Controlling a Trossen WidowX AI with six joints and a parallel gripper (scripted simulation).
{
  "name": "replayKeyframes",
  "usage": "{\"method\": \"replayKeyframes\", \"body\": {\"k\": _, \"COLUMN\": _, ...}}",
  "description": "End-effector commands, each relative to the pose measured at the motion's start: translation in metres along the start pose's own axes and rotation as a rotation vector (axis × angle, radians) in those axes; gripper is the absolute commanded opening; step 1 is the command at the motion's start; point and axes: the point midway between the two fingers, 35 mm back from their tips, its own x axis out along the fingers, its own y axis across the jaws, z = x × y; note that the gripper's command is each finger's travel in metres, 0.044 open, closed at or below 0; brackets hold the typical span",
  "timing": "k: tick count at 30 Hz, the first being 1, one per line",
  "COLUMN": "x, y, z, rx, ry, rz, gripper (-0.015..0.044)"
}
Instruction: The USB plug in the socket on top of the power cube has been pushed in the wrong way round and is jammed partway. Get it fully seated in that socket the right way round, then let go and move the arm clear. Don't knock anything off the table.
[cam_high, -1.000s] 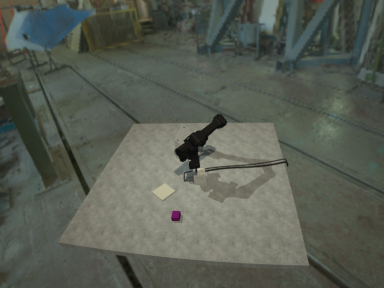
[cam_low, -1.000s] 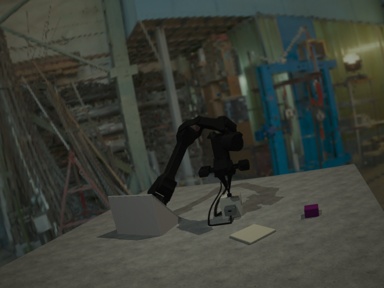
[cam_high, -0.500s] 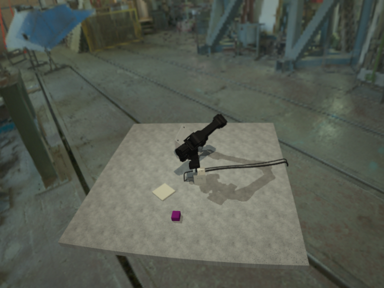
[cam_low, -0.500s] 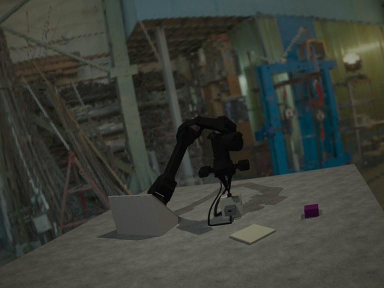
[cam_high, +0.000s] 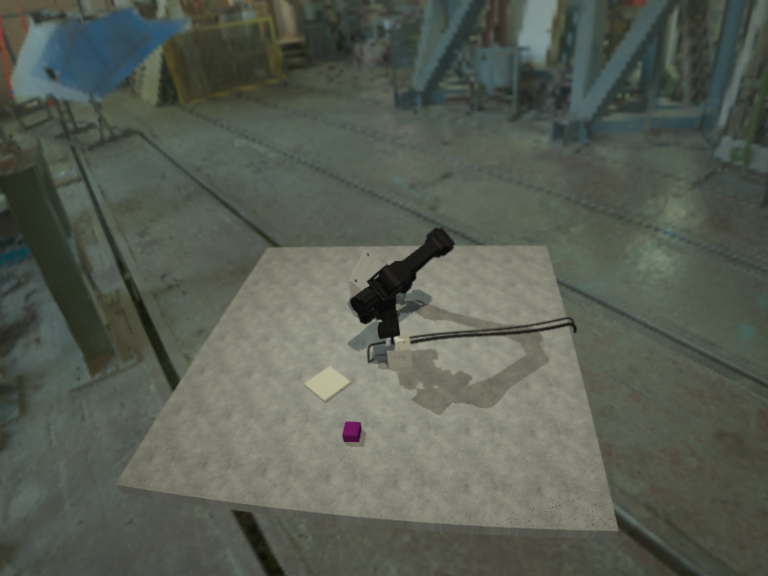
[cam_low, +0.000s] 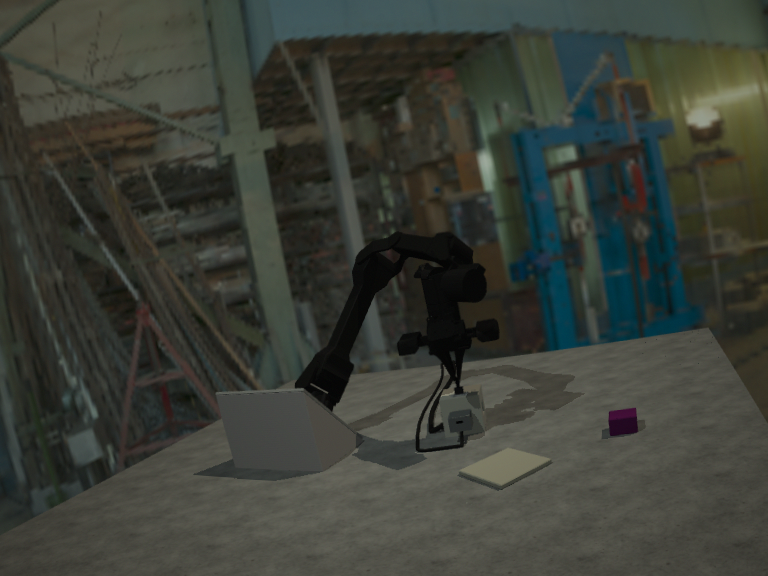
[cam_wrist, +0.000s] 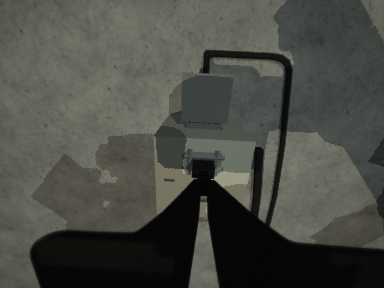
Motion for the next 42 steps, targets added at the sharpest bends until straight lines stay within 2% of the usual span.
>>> {"method": "replayKeyframes", "body": {"k": 1, "x": 0.0025, "y": 0.0007, "z": -0.0012, "rx": 0.000, "ry": 0.005, "rz": -0.001, "gripper": 0.0000}}
{"method": "replayKeyframes", "body": {"k": 15, "x": 0.0025, "y": 0.0007, "z": -0.0012, "rx": 0.000, "ry": 0.005, "rz": -0.001, "gripper": 0.0000}}
{"method": "replayKeyframes", "body": {"k": 19, "x": 0.0000, "y": 0.0003, "z": -0.0002, "rx": 0.000, "ry": 0.001, "rz": 0.002, "gripper": 0.0095}}
{"method": "replayKeyframes", "body": {"k": 42, "x": -0.0044, "y": 0.0004, "z": -0.0007, "rx": 0.000, "ry": 0.001, "rz": 0.001, "gripper": 0.0095}}
